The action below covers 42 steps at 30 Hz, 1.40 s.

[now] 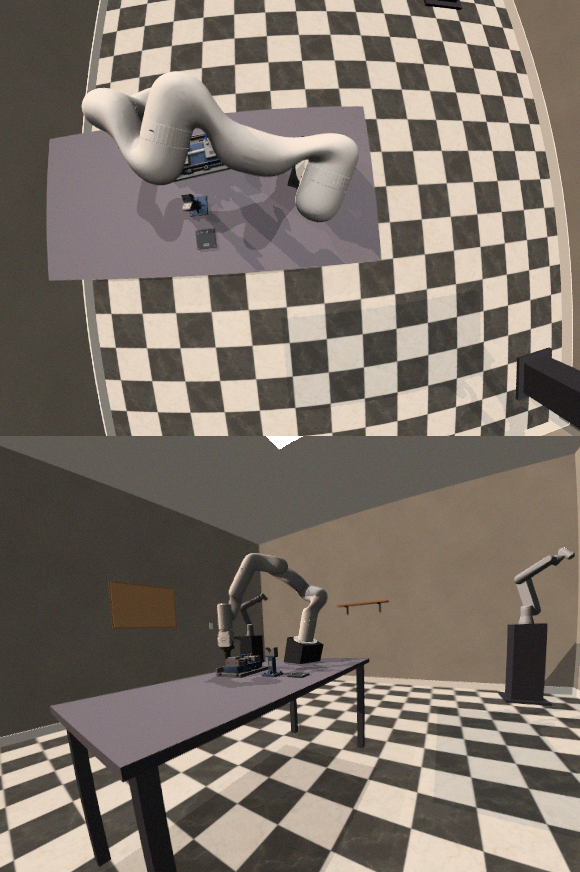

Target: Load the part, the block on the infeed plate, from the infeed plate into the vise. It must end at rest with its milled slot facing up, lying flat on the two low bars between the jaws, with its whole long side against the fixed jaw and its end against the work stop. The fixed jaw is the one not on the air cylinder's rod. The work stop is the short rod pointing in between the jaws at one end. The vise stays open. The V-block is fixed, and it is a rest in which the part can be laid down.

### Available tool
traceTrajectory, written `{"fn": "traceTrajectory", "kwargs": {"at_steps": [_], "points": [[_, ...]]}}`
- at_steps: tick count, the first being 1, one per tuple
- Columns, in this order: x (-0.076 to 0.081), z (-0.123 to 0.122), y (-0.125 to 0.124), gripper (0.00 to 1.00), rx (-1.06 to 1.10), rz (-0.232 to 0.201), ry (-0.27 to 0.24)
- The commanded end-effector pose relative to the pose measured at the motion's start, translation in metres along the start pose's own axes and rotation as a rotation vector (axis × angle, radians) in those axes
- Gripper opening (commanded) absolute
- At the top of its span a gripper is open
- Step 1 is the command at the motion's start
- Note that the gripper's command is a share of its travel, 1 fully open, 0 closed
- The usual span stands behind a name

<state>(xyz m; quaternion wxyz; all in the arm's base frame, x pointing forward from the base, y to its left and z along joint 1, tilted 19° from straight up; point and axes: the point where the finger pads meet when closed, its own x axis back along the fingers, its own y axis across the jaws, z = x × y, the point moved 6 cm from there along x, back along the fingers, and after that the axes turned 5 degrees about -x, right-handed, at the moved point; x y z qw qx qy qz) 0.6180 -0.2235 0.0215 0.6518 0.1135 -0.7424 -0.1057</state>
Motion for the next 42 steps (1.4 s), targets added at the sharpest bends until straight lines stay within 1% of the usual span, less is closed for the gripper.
{"fn": "traceTrajectory", "kwargs": {"at_steps": [1,42], "points": [[0.0010,-0.0008,-0.0002,0.00,0.000,0.001,-0.002],[0.0010,-0.0005,0.0038,0.00,0.000,0.001,-0.002]]}}
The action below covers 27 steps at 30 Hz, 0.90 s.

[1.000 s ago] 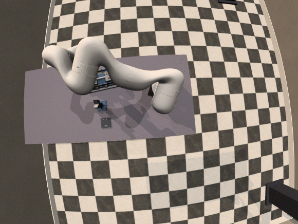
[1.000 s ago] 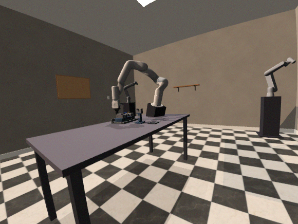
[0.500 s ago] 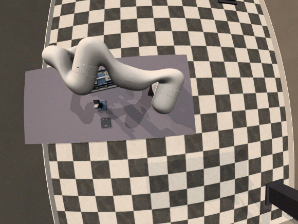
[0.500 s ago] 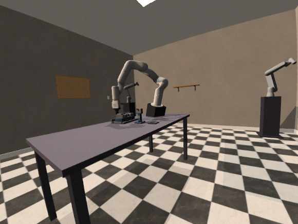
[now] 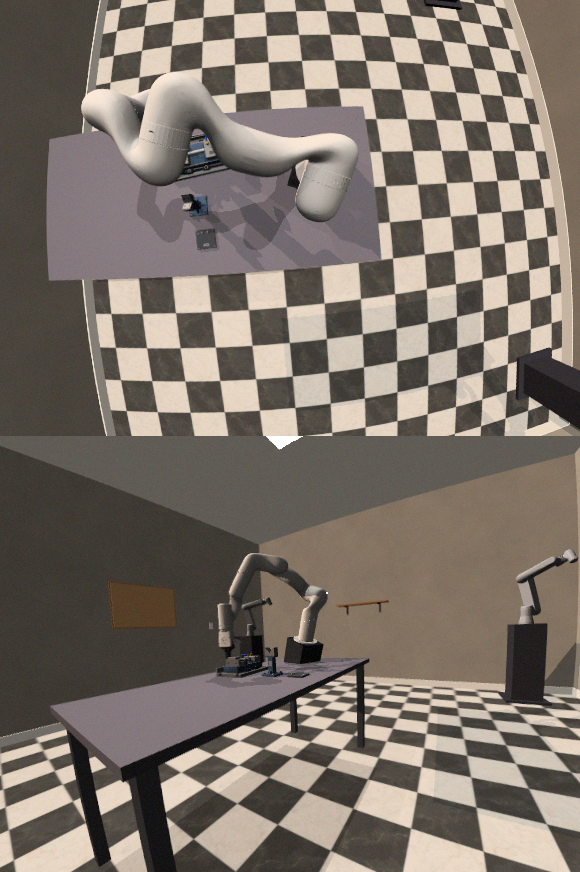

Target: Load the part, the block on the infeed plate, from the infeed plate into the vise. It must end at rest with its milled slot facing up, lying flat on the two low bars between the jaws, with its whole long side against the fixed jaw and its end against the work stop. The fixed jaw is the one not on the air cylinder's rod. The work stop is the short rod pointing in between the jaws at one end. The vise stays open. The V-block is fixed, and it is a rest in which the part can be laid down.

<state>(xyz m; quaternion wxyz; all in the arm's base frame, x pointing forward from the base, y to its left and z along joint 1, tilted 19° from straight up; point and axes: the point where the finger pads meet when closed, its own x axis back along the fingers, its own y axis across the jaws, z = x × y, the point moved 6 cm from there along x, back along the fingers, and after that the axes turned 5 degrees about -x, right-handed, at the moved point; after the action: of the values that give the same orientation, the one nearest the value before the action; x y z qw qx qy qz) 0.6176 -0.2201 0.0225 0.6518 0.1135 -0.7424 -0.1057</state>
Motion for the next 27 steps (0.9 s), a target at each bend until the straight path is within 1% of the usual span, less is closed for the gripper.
{"fn": "traceTrajectory", "kwargs": {"at_steps": [1,27], "points": [[0.0010,-0.0008,0.0004,0.00,0.000,0.001,-0.002],[0.0010,-0.0003,0.0064,0.00,0.000,0.001,-0.002]]}}
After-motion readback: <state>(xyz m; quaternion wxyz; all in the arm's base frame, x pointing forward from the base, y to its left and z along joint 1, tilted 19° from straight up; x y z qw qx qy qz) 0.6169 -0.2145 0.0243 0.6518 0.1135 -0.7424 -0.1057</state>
